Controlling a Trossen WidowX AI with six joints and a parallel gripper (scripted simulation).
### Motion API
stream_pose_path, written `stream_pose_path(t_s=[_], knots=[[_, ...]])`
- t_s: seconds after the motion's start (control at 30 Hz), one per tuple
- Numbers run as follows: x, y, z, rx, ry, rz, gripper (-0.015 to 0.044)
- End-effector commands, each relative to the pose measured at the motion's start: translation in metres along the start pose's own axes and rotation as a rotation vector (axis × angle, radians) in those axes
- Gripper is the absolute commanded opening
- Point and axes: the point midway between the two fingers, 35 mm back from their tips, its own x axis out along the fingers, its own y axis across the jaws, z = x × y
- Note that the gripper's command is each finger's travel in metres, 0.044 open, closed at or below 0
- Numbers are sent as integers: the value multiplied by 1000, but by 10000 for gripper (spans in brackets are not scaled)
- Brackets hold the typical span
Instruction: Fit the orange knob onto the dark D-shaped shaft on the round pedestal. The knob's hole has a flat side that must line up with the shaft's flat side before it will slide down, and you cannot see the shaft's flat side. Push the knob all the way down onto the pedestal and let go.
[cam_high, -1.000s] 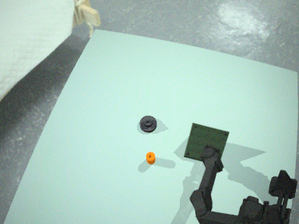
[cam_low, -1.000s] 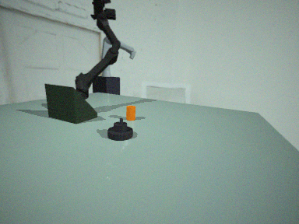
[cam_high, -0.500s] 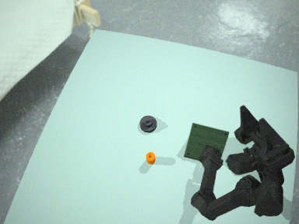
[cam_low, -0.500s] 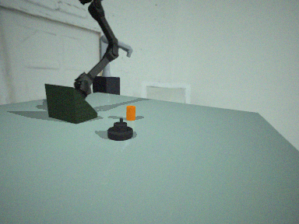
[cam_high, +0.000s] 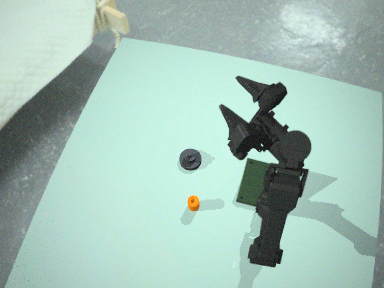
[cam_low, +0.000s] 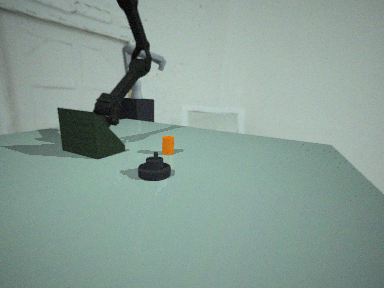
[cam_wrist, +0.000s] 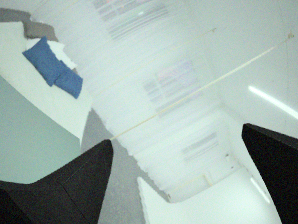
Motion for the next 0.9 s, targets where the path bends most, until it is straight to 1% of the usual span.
stream_pose_path(t_s=[0.0,0.2,0.3,0.4,0.6,0.77,0.83,0.87], knots=[[37,52,-9,138,47,168,440],[77,151,-17,316,181,457,440],[85,204,-20,386,272,603,440],[84,256,-23,448,379,752,440],[57,353,-28,522,643,1028,440],[11,421,-44,523,953,1242,440],[-10,440,-49,508,1075,1309,440],[-16,444,-50,503,1108,1326,440]])
